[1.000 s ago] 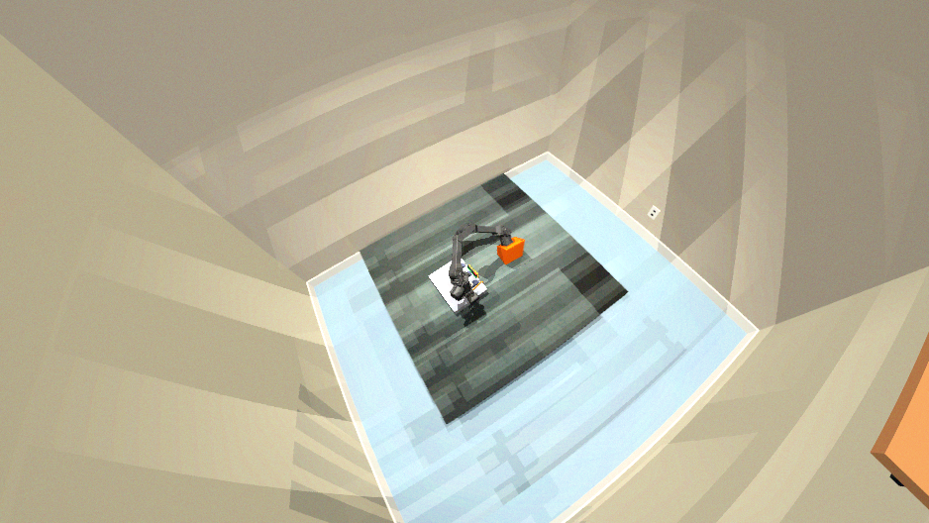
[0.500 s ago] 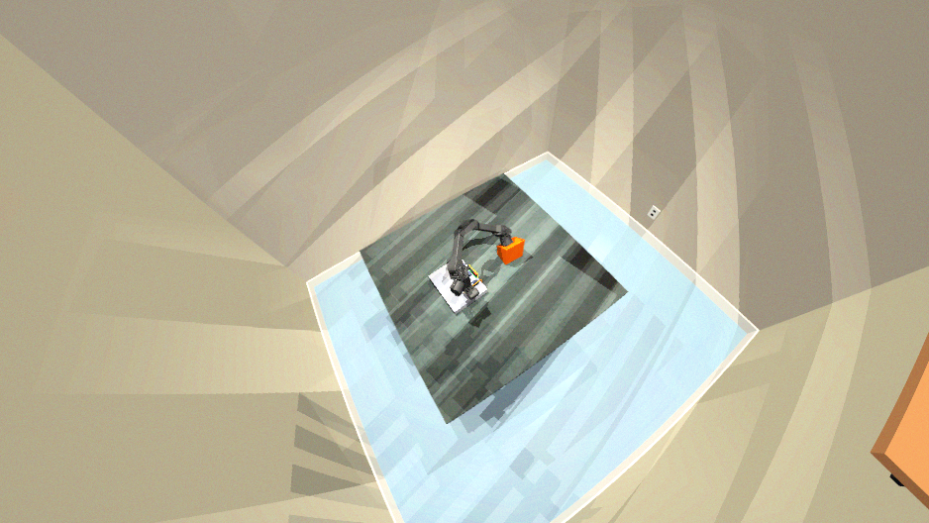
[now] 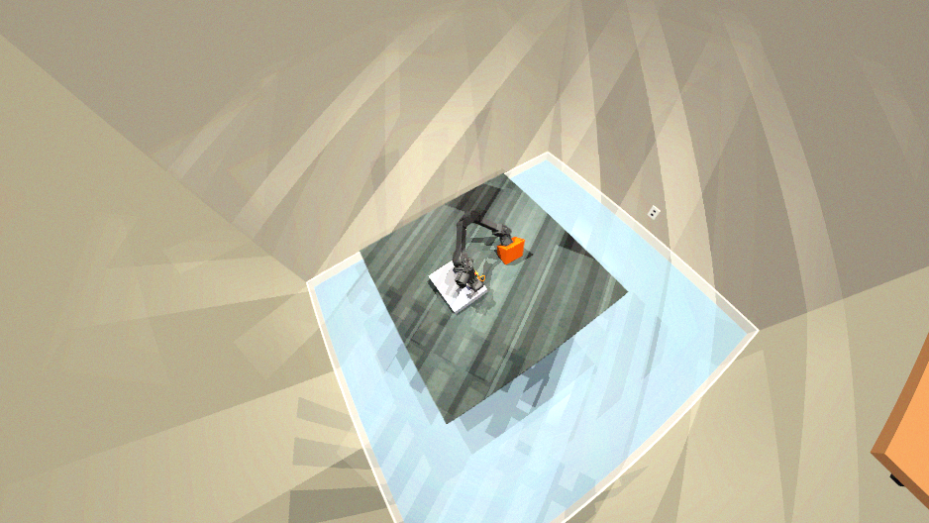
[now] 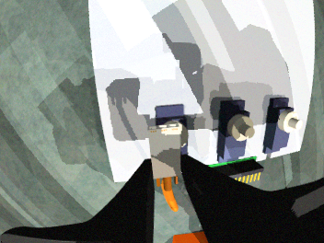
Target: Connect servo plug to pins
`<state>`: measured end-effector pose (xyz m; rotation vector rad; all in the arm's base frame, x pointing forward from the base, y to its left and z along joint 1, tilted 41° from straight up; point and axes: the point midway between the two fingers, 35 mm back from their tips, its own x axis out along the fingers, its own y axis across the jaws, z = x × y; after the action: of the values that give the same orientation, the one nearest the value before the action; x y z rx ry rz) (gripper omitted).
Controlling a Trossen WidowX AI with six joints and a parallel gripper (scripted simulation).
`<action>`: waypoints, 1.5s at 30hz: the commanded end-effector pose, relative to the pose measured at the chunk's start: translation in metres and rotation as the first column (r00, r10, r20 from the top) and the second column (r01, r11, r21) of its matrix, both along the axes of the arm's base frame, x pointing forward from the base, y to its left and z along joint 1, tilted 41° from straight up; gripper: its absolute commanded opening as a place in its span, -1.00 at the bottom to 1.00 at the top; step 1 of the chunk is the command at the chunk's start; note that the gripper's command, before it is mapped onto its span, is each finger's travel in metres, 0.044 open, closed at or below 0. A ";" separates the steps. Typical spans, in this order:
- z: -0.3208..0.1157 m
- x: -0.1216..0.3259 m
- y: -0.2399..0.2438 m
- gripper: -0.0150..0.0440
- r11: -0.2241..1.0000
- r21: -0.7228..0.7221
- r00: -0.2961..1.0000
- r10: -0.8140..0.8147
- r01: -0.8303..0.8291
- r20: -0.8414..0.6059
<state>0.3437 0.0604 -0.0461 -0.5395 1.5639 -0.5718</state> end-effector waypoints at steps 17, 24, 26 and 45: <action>0.021 -0.070 -0.015 -0.49 1.000 0.003 1.000 -0.007 0.007 -0.003; 0.026 -0.096 -0.023 -0.49 1.000 0.002 1.000 -0.008 0.008 -0.004; 0.027 -0.104 -0.026 -0.49 1.000 0.002 1.000 -0.008 0.008 -0.004; 0.021 -0.152 -0.052 -0.49 1.000 0.000 1.000 -0.009 0.009 -0.006</action>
<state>0.1948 0.0150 -0.0185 -0.5320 1.5674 -0.5780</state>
